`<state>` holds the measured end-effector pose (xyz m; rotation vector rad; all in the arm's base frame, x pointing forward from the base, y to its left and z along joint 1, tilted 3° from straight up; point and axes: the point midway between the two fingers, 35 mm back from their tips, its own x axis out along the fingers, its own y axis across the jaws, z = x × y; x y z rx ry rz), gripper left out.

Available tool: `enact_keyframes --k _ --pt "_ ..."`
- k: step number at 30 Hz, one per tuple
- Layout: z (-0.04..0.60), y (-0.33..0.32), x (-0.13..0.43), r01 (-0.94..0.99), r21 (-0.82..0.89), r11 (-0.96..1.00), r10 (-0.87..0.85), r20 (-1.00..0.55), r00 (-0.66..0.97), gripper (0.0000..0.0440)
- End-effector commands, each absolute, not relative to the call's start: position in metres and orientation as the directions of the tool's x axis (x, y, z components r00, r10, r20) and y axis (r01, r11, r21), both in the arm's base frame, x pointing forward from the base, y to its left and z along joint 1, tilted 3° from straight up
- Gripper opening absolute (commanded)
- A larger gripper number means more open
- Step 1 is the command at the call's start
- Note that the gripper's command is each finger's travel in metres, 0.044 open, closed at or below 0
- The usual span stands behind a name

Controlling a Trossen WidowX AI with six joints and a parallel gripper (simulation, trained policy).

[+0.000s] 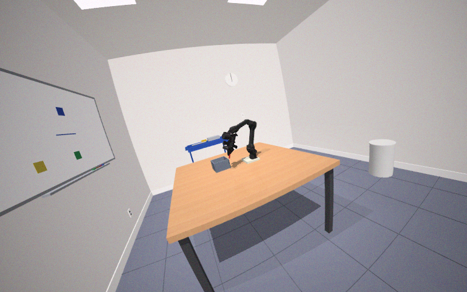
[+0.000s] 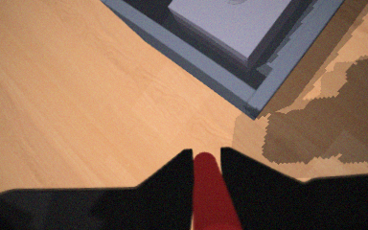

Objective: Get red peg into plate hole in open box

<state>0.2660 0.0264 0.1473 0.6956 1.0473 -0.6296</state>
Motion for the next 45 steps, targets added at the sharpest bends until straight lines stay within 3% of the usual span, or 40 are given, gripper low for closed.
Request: enact_keyframes --k 1,41,45 --pt "0.149 0.01 0.275 0.767 0.201 0.61 -0.16 -0.916 0.368 0.0" --pt "0.098 -0.096 0.337 0.877 0.16 0.453 -0.215 -0.935 0.282 0.0008" --pt "0.084 -0.099 0.34 0.877 0.136 0.461 -0.207 -0.944 0.256 0.0049"
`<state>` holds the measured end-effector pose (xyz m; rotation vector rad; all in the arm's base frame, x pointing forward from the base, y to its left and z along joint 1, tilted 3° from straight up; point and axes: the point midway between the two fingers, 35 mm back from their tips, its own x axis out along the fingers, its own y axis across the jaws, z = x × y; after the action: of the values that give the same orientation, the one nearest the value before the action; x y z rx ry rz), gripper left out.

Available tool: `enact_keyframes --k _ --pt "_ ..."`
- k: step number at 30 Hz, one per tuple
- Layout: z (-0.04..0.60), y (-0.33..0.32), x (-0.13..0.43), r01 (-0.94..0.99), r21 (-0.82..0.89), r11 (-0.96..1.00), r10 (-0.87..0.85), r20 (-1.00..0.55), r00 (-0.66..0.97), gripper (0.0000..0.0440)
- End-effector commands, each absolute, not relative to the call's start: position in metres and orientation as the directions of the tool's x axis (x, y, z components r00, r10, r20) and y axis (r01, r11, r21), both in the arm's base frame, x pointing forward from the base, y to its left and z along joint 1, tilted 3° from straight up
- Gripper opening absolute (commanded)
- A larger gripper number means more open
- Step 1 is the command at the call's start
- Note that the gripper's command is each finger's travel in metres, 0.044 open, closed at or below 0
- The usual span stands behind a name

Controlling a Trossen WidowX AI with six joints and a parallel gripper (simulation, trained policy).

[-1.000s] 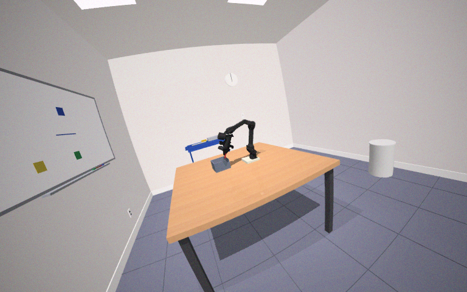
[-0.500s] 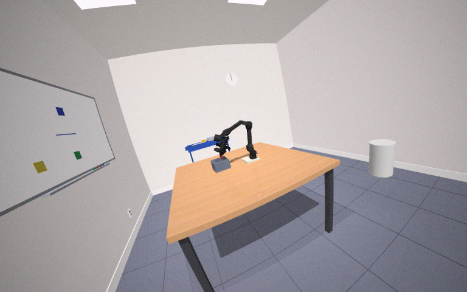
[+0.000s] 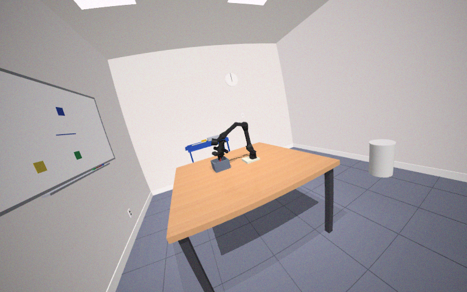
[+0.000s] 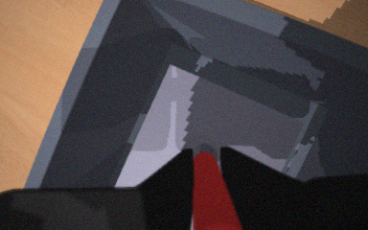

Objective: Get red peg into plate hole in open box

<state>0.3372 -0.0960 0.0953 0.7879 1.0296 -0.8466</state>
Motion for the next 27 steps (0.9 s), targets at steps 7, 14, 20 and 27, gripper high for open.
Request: enact_keyframes --k 7,14,20,27 --pt "0.072 -0.106 0.345 0.868 0.085 0.49 -0.206 -0.956 0.21 0.0156" --pt "0.076 -0.118 0.366 0.854 0.085 0.513 -0.224 -0.947 0.229 0.0265" --pt "0.082 -0.131 0.381 0.847 0.082 0.525 -0.243 -0.939 0.242 0.0418" --pt "0.095 -0.146 0.396 0.843 0.097 0.529 -0.277 -0.919 0.279 0.044"
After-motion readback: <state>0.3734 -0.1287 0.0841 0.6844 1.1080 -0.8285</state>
